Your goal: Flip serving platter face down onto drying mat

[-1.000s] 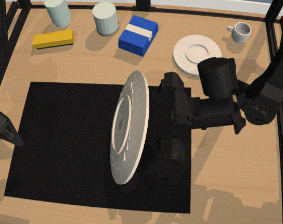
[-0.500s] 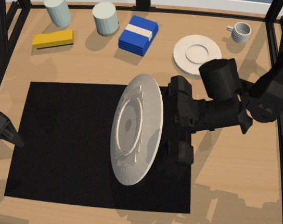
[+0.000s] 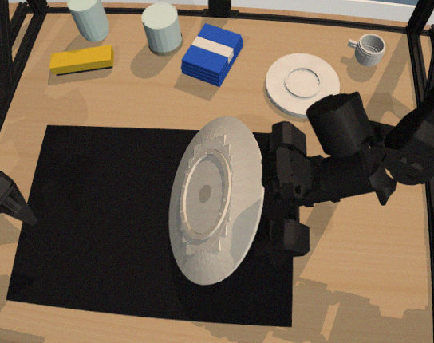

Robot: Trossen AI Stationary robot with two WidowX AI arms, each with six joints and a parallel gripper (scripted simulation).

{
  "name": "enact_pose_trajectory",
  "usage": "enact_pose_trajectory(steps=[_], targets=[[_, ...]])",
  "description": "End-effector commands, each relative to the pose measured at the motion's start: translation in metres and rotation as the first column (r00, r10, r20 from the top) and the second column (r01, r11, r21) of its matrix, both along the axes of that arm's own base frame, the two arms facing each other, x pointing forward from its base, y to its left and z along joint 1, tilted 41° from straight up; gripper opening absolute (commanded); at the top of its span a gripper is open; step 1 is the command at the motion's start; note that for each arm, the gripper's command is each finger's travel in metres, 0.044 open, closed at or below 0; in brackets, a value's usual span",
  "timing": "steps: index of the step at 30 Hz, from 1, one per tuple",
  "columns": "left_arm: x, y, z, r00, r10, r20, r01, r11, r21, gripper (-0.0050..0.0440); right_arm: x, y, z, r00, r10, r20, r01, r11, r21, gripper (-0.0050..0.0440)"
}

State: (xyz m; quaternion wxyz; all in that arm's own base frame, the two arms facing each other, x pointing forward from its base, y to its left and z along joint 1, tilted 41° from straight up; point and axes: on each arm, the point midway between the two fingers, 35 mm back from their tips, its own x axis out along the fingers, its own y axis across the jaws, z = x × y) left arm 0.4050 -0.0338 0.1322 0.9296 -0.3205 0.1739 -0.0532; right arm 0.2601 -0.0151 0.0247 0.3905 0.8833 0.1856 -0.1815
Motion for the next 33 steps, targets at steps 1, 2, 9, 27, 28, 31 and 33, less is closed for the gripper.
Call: enact_pose_trajectory(steps=[1, 2, 9, 27, 28, 31, 33], targets=[[-0.002, 0.000, 0.002, 1.000, -0.014, -0.011, 0.014, 1.000, 0.001, 0.0440, -0.002, 0.001, -0.001, 1.000, 0.003, -0.004, -0.003, 1.000, 0.001, 0.0440], [-0.004, -0.002, 0.000, 1.000, -0.019, -0.018, 0.019, 1.000, 0.001, 0.0440, -0.002, 0.001, -0.001, 1.000, 0.003, -0.004, -0.003, 1.000, 0.001, 0.0440], [-0.008, -0.008, -0.008, 0.998, -0.041, -0.046, 0.041, 0.999, 0.000, 0.0440, -0.002, 0.001, -0.001, 1.000, 0.003, -0.004, -0.003, 1.000, 0.001, 0.0440], [-0.013, -0.020, -0.023, 0.991, -0.086, -0.104, 0.086, 0.996, -0.005, 0.0440, -0.002, 0.001, -0.001, 1.000, 0.003, -0.004, -0.003, 1.000, 0.001, 0.0440], [-0.013, -0.020, -0.023, 0.991, -0.086, -0.104, 0.086, 0.996, -0.005, 0.0440, -0.002, 0.001, -0.001, 1.000, 0.003, -0.004, -0.003, 1.000, 0.001, 0.0440], [-0.013, -0.022, -0.026, 0.985, -0.110, -0.135, 0.110, 0.994, -0.008, 0.0440, -0.002, 0.001, -0.001, 1.000, 0.003, -0.004, -0.003, 1.000, 0.001, 0.0440], [-0.013, -0.024, -0.028, 0.985, -0.110, -0.135, 0.110, 0.994, -0.008, 0.0440, -0.002, 0.001, -0.001, 1.000, 0.003, -0.004, -0.003, 1.000, 0.001, 0.0440]])
